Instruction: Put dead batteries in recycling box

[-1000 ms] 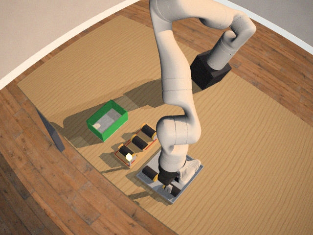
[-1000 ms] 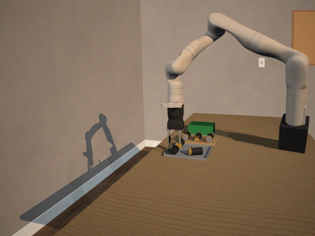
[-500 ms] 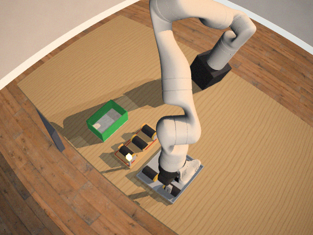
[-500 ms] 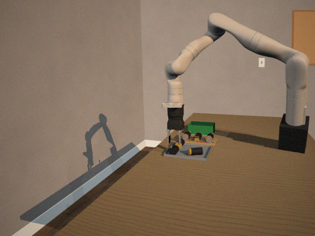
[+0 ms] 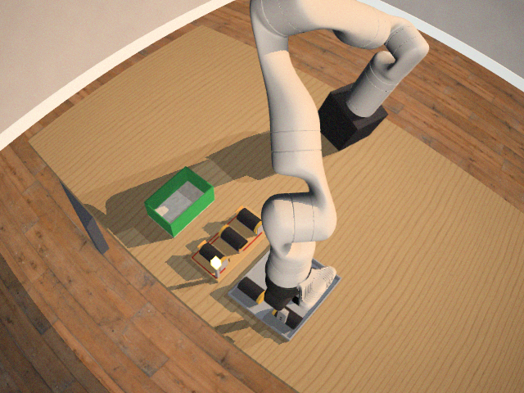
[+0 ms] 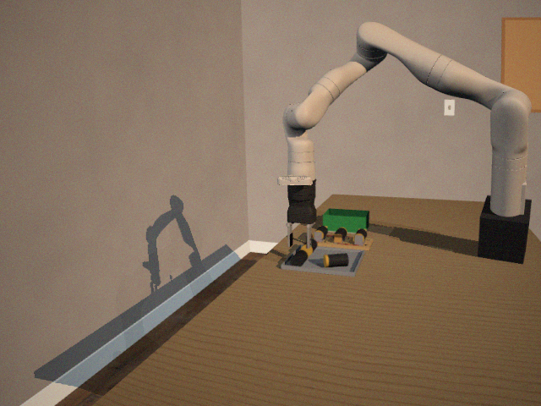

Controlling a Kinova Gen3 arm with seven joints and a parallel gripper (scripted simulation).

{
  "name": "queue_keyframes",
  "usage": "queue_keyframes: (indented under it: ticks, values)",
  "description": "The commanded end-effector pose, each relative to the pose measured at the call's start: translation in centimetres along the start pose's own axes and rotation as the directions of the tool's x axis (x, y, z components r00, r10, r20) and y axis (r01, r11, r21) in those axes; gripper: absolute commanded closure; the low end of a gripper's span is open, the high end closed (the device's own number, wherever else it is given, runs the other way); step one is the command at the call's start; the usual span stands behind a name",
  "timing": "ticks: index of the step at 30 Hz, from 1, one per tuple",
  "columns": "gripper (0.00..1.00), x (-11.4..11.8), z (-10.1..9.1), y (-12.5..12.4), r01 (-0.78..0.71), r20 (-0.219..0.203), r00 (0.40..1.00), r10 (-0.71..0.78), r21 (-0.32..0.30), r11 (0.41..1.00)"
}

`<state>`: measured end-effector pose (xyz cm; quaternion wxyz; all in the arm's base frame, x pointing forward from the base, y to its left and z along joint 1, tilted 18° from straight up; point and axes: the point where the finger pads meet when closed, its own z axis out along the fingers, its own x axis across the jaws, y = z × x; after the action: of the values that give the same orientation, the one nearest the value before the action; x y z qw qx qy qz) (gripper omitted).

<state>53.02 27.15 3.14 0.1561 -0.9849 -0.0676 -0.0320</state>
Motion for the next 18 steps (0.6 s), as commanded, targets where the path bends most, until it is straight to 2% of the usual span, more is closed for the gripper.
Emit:
queue_keyframes:
  ticks: [1,6,13,18]
  values:
    - [0.1,0.1,-0.1,0.0,0.0,-0.002,1.0,0.0,0.0,1.0]
    - [0.1,0.1,0.4,0.0,0.0,-0.002,1.0,0.0,0.0,1.0]
    - [0.1,0.1,3.2,0.0,0.0,-0.002,1.0,0.0,0.0,1.0]
    - [0.1,0.1,3.4,0.0,0.0,-0.002,1.0,0.0,0.0,1.0]
